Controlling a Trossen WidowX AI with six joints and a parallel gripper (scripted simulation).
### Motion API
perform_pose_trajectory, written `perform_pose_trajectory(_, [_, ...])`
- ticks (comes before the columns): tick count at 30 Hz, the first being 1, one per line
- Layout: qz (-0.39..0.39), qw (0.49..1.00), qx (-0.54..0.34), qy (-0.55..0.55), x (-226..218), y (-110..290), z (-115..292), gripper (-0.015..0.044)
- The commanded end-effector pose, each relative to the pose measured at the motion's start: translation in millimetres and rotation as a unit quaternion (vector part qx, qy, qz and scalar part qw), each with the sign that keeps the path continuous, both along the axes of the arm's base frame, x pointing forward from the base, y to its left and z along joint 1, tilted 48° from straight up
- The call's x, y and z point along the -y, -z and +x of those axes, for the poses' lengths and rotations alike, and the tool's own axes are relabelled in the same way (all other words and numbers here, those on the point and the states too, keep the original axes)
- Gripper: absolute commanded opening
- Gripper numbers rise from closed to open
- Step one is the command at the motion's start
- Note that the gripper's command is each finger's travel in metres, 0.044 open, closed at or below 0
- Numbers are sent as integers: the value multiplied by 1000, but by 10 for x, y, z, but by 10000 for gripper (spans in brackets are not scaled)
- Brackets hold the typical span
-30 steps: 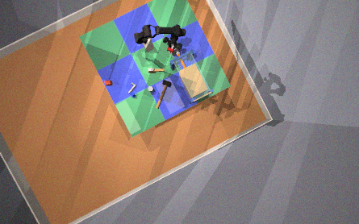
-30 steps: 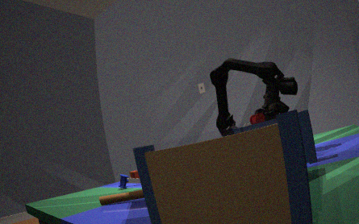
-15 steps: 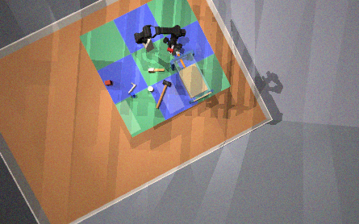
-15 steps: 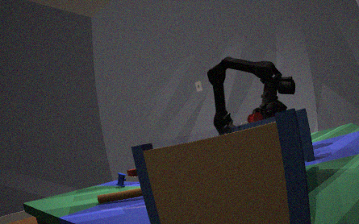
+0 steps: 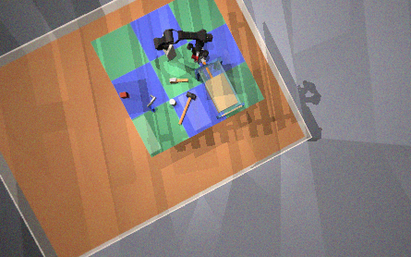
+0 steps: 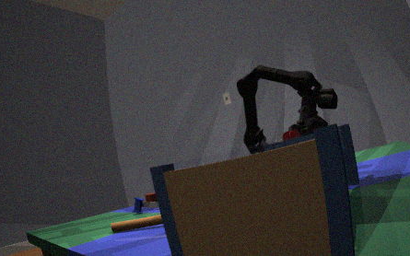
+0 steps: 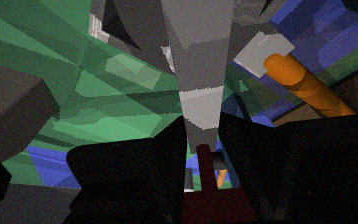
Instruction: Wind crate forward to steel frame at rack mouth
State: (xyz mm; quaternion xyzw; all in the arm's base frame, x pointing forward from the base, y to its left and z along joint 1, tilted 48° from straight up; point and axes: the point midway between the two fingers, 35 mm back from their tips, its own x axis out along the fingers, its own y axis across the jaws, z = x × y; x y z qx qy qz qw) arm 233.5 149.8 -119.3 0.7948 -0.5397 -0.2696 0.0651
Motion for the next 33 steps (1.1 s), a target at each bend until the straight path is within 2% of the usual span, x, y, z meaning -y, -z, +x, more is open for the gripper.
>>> perform_pose_trajectory(1, [-1, 1000, -1, -3, 5, 6, 7, 0])
perform_pose_trajectory(33, [-1, 1000, -1, -3, 58, 55, 10, 0])
